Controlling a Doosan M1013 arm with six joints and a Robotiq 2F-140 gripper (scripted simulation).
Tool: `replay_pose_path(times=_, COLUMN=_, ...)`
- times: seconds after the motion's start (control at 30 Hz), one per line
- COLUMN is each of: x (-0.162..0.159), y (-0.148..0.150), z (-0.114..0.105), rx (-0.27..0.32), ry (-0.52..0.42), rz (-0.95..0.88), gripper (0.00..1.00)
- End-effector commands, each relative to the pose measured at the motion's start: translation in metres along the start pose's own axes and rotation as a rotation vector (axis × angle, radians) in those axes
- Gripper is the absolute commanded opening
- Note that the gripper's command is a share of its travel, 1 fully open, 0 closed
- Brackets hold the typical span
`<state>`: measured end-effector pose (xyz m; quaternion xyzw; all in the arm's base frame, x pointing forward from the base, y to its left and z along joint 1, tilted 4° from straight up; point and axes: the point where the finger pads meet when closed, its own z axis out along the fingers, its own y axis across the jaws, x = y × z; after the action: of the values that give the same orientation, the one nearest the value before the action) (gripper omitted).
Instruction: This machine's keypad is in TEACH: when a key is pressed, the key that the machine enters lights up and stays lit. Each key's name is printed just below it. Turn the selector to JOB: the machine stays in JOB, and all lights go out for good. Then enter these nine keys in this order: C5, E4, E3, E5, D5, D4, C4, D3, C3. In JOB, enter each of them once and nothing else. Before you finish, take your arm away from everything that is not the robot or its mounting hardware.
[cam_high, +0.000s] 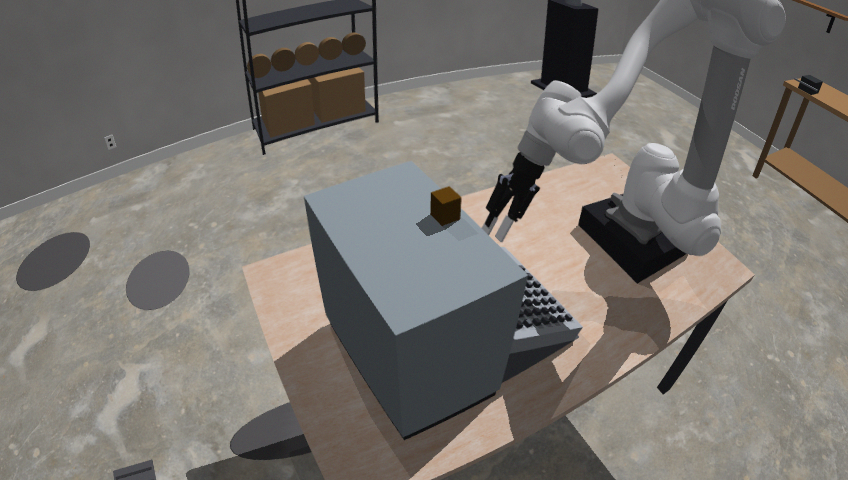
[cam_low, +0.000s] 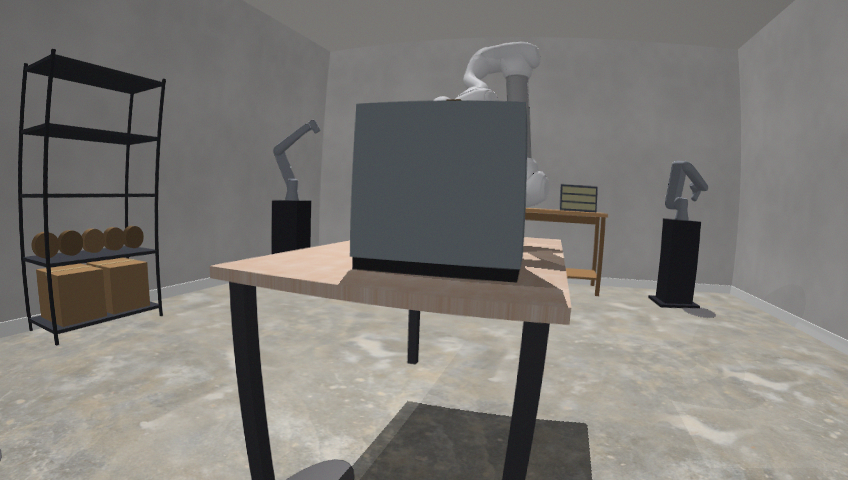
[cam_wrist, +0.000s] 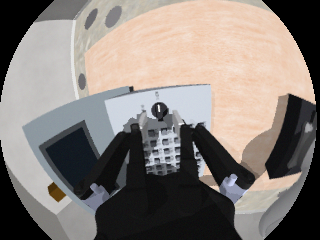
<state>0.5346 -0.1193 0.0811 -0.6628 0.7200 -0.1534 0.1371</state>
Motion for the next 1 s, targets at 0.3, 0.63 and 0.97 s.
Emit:
replay_pose_path(times=0.3, x=0.0000, y=-0.0002, z=-0.0058, rx=0.000, ry=0.000, rz=0.000, gripper=0.00)
replay_pose_path(times=0.63, x=0.0000, y=-0.0002, z=-0.0058, rx=0.000, ry=0.000, rz=0.000, gripper=0.00)
replay_pose_path(times=0.97, x=0.0000, y=-0.0002, z=-0.0058, rx=0.000, ry=0.000, rz=0.000, gripper=0.00)
